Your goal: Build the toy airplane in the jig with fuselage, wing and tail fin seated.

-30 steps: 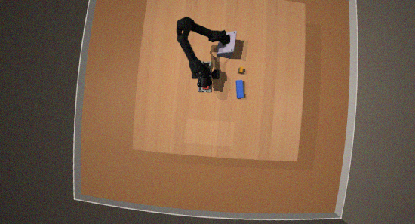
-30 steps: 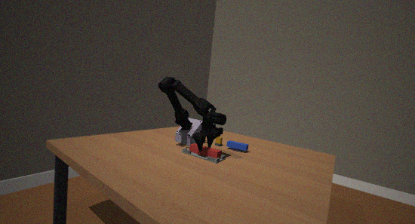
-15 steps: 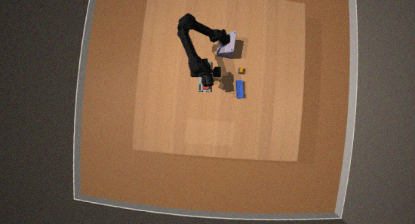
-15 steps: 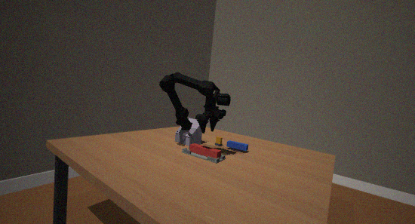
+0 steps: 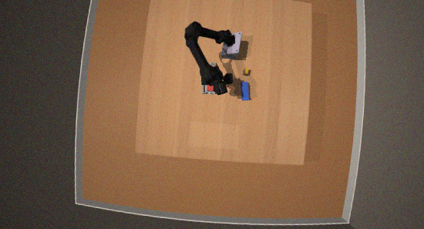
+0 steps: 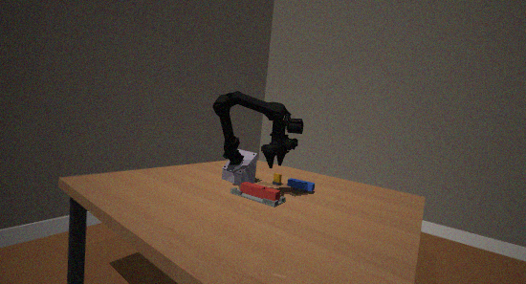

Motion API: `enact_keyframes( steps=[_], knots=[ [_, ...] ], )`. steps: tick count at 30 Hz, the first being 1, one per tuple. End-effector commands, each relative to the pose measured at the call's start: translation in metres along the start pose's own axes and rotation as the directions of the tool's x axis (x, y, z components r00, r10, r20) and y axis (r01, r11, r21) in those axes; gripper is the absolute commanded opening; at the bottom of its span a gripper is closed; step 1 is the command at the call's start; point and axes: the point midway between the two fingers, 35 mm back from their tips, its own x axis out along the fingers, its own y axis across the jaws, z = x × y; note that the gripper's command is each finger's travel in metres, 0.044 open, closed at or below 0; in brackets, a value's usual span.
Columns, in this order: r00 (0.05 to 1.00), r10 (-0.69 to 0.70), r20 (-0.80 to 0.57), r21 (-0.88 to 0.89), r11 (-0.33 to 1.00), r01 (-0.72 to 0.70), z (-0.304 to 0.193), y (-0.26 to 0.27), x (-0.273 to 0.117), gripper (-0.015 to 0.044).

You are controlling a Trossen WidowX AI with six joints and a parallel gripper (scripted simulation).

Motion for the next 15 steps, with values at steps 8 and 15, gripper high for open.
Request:
enact_keyframes(
  steps=[8, 15],
  knots=[
    [1.000, 0.009, -0.001, -0.008, 1.000, -0.009, 0.058, 0.161, 0.012, 0.0440],
    [1.000, 0.002, -0.002, -0.005, 1.000, -0.002, 0.060, 0.202, 0.021, 0.0440]
  ],
)
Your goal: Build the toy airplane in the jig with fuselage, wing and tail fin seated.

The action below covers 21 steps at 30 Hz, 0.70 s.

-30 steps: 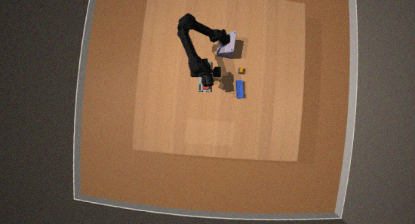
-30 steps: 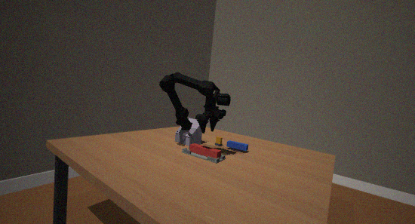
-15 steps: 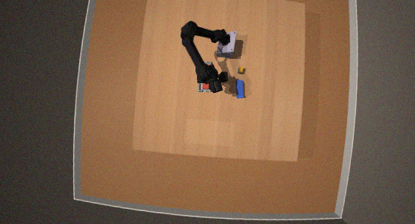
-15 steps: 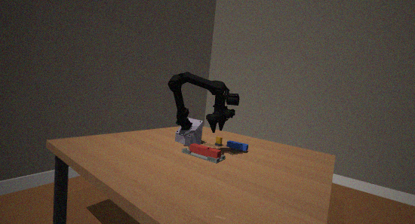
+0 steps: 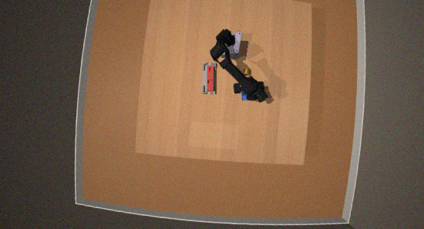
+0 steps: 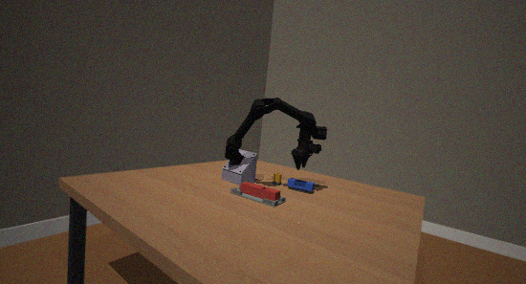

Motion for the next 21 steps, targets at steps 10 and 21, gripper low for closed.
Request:
enact_keyframes(
  steps=[10, 21],
  knots=[
    [1.000, 0.010, 0.007, 0.029, 1.000, -0.010, 0.006, 0.008, 0.035, 0.0440],
    [1.000, 0.009, 0.007, 0.029, 1.000, -0.009, 0.006, 0.008, 0.055, 0.0440]
  ],
)
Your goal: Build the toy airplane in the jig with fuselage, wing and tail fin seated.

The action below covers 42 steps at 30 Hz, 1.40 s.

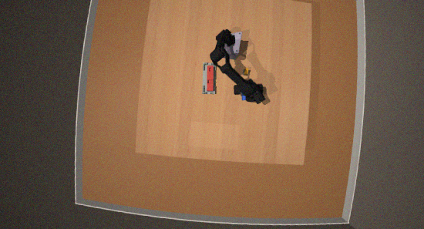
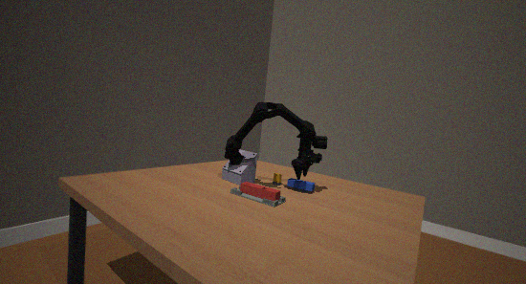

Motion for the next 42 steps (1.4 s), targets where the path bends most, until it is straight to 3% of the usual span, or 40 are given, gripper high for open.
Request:
enact_keyframes(
  steps=[1, 26, 35, 42],
  knots=[
    [1.000, -0.006, 0.002, -0.005, 1.000, 0.006, 0.000, 0.000, 0.007, 0.0440],
    [1.000, -0.007, 0.002, -0.005, 1.000, 0.007, -0.001, -0.001, 0.045, 0.0440],
    [1.000, -0.007, 0.002, -0.005, 1.000, 0.007, -0.001, -0.001, 0.045, 0.0204],
    [1.000, -0.007, 0.002, -0.005, 1.000, 0.007, -0.001, -0.001, 0.045, 0.0157]
  ],
)
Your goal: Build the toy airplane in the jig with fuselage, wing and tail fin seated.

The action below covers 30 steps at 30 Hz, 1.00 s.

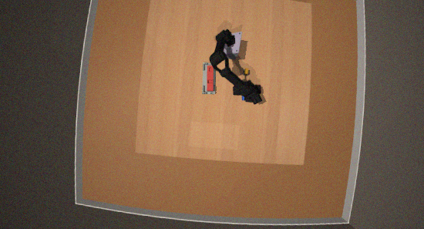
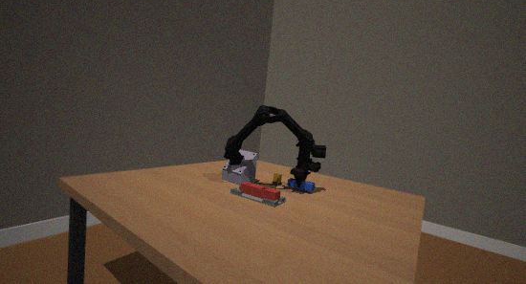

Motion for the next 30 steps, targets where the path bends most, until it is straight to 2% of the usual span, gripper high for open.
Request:
enact_keyframes(
  steps=[1, 7, 30],
  knots=[
    [1.000, -0.004, 0.002, -0.003, 1.000, 0.004, 0.000, 0.000, 0.000, 0.0150],
    [1.000, 0.013, 0.020, -0.021, 1.000, -0.012, 0.001, 0.004, -0.010, 0.0000],
    [1.000, 0.016, 0.014, -0.017, 1.000, -0.016, 0.005, 0.006, -0.075, 0.0000]
  ],
)
